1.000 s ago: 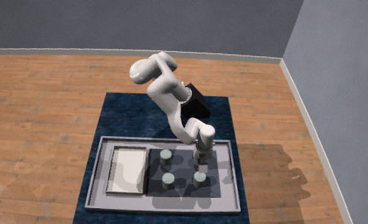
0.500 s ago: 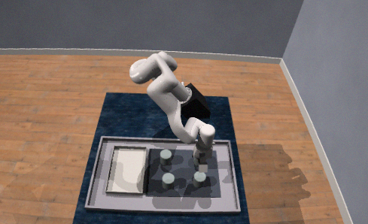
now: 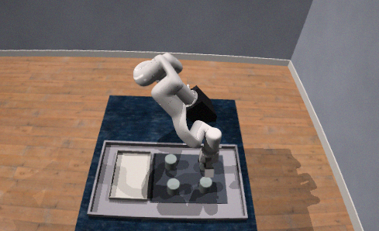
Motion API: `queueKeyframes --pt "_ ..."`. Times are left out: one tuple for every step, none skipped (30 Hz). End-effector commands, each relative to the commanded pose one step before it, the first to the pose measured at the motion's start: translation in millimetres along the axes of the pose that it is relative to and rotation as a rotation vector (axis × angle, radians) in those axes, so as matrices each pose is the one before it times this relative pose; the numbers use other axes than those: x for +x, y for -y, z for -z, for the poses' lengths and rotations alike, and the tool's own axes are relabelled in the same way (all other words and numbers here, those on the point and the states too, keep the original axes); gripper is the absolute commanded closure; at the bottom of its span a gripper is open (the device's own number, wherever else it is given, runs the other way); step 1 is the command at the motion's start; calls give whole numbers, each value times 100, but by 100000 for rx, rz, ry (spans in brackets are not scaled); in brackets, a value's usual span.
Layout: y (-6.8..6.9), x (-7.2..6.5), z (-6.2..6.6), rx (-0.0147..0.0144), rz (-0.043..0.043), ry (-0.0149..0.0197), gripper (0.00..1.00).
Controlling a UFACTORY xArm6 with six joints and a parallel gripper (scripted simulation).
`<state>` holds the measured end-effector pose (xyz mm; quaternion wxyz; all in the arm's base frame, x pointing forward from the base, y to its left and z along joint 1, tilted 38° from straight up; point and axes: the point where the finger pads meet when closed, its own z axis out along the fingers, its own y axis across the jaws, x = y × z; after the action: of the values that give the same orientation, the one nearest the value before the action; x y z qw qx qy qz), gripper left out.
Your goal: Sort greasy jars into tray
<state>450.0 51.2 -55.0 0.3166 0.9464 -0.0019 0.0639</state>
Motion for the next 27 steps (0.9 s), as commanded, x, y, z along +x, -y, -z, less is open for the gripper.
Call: queueKeyframes --pt "34 43 162 131 -59 -255 100" --pt "0 -13 11 0 0 0 100" --pt "0 -13 11 0 0 0 100" --pt "0 -13 11 0 0 0 100" --pt "0 -13 11 0 0 0 100" --pt "0 -13 11 0 0 0 100" --pt "0 -13 11 0 0 0 100" --pt "0 -13 11 0 0 0 100" --pt "0 239 -78 0 0 0 100" --pt "0 239 -78 0 0 0 100" --pt "0 239 -78 0 0 0 100" --pt "0 239 -78 0 0 0 100" --pt "0 239 -78 0 0 0 100" --pt "0 0 0 0 0 0 100" --pt "0 0 0 0 0 0 100" --pt "0 239 -78 0 0 0 100" --pt "0 239 -78 0 0 0 100" --pt "0 239 -78 0 0 0 100" --pt "0 239 -78 0 0 0 100" --pt "0 239 -78 0 0 0 100" --pt "0 0 0 0 0 0 100" --pt "0 0 0 0 0 0 100" --pt "0 0 0 0 0 0 100" --pt "0 0 0 0 0 0 100" --pt "0 0 0 0 0 0 100" --pt "0 0 0 0 0 0 100" --pt "0 0 0 0 0 0 100"
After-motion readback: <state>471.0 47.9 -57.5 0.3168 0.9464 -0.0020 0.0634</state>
